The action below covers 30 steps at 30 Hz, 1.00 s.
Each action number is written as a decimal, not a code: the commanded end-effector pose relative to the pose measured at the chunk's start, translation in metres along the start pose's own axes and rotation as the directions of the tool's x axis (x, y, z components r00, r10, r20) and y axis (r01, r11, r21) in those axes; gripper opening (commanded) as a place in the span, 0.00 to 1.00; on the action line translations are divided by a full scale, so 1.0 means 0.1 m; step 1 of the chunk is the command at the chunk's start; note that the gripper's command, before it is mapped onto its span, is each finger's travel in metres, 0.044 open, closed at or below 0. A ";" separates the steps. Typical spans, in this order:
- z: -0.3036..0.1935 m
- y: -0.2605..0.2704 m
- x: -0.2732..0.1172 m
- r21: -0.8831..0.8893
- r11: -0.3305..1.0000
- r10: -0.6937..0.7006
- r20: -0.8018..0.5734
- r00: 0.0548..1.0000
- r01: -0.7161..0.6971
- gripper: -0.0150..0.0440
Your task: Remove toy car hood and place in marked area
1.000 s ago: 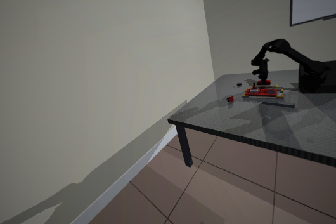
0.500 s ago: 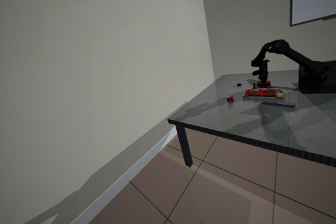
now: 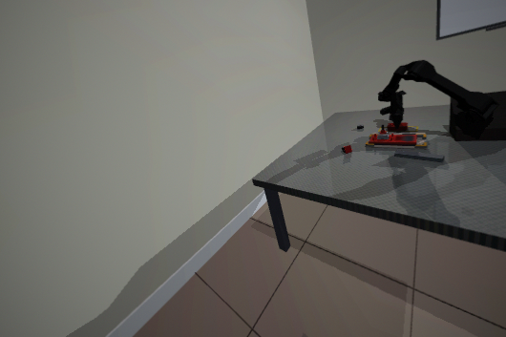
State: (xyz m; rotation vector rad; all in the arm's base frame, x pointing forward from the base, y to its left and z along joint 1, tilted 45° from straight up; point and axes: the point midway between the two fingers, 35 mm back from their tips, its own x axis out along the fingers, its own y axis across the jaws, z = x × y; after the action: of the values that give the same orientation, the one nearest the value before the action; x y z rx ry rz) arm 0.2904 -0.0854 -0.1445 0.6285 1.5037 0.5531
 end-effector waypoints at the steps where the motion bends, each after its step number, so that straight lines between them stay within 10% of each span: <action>1: 0.00 0.01 0.03 0.005 1.000 0.006 0.000 1.000 -0.006 0.25; 4: 0.00 0.01 0.04 0.005 1.000 0.006 0.000 1.000 -0.006 0.25; 21: 0.00 0.00 0.02 0.000 1.000 0.001 -0.001 1.000 -0.001 1.00; 30: 0.01 -0.02 -0.63 0.001 1.000 0.006 -0.005 1.000 -0.006 1.00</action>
State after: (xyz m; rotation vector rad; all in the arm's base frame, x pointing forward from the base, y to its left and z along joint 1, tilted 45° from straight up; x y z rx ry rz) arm 0.2892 -0.1073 -0.1222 0.6469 1.5181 0.5638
